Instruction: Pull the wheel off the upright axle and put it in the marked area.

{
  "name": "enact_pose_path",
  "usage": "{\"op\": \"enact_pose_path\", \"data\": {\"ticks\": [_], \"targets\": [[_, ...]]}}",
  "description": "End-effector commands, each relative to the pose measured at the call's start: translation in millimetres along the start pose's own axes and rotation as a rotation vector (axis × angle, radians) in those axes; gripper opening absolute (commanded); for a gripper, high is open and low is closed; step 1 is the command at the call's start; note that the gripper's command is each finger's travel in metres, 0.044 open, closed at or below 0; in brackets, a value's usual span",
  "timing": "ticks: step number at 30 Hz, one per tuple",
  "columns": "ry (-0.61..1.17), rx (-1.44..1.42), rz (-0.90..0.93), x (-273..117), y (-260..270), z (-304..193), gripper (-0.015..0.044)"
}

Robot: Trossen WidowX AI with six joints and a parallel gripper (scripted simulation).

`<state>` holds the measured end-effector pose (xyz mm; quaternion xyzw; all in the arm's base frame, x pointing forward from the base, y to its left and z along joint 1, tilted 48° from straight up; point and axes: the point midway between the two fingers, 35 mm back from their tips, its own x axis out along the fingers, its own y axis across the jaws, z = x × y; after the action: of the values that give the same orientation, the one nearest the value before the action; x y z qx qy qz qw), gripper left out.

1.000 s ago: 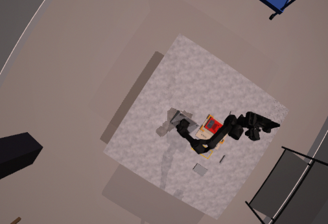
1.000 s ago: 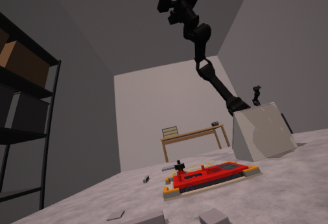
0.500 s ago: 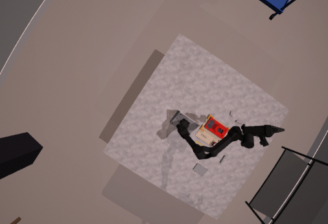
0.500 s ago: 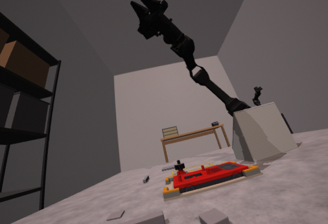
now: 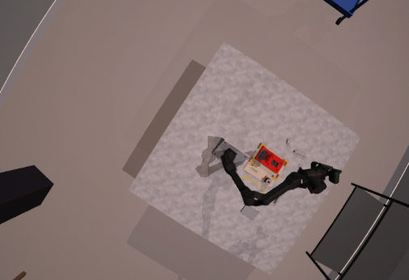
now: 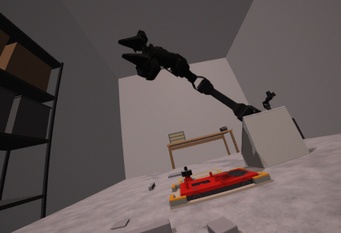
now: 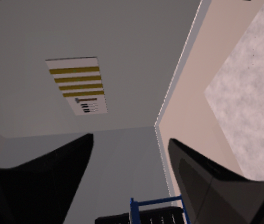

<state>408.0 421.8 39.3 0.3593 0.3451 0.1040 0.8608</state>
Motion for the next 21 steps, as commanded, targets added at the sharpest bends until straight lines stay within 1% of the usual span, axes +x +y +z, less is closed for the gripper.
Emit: {"op": "enact_pose_path", "data": {"ticks": [1,6,10,15,21], "targets": [[-0.038,0.070,-0.145,-1.8,-35.8,24.8,0.0300],[-0.095,0.161,-0.354,-10.8,-89.3,54.3,0.0300],[-0.152,0.230,-0.522,-26.0,-131.5,77.0,0.0300],[-0.234,0.306,-0.727,-54.1,-180.5,103.3,0.0300],[-0.344,0.378,-0.961,-98.9,-230.9,131.4,0.0300]]}}
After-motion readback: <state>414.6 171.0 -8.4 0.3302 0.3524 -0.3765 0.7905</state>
